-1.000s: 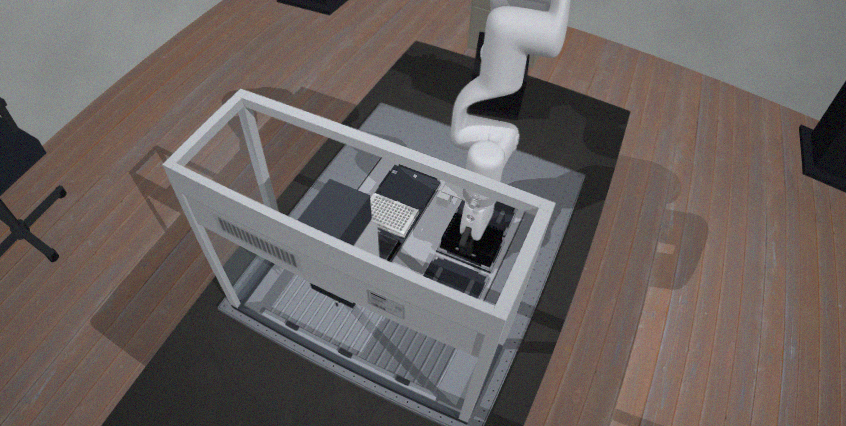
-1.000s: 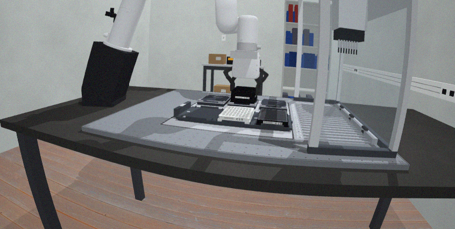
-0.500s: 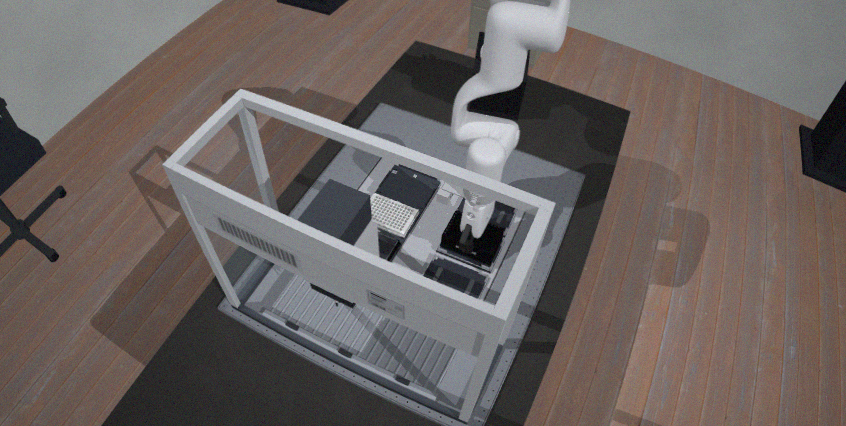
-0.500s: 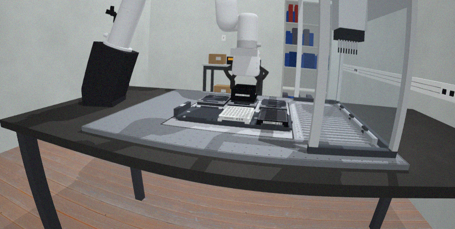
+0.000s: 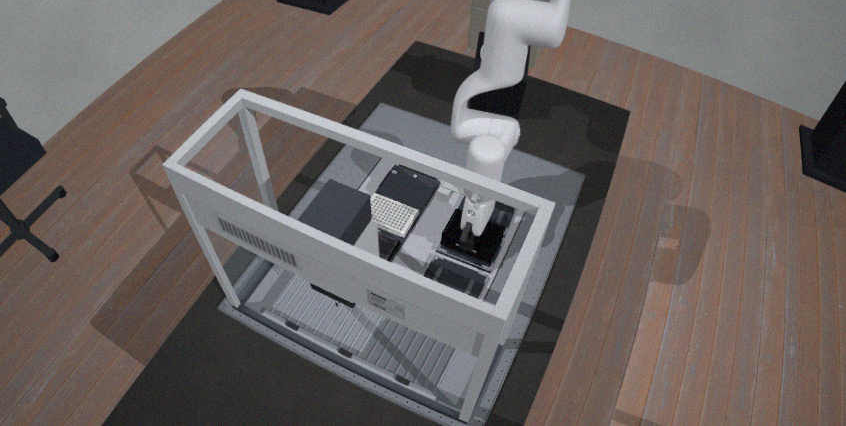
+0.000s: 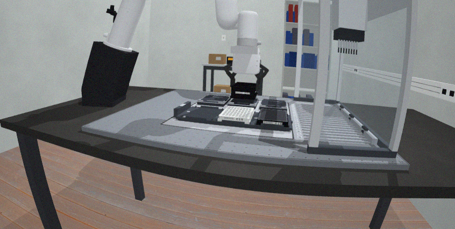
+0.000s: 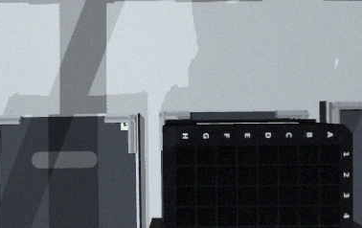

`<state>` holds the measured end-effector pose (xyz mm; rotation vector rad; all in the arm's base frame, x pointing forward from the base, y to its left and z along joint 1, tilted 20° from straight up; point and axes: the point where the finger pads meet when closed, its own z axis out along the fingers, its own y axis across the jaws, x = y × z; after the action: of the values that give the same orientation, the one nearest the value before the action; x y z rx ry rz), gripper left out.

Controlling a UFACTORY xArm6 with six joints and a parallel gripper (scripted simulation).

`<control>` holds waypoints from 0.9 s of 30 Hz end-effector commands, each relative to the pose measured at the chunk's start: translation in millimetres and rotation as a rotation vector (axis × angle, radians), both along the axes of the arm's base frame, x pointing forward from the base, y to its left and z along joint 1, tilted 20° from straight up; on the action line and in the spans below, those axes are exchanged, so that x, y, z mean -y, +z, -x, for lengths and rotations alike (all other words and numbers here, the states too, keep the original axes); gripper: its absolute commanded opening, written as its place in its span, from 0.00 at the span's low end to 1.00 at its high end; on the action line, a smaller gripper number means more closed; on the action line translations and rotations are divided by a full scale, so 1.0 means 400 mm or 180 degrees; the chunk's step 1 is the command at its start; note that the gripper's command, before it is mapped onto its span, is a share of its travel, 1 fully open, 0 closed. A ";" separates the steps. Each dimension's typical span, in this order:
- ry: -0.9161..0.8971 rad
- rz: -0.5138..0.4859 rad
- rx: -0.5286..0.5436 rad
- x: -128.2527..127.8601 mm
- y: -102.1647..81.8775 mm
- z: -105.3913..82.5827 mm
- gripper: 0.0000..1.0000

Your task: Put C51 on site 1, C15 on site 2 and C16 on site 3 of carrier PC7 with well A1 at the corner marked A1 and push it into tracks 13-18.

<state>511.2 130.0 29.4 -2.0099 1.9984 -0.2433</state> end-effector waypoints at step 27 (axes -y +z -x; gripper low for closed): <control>0.0000 -0.0003 0.0012 0.007 0.083 0.025 0.00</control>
<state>501.6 127.4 58.3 -2.0094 1.9979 -0.2438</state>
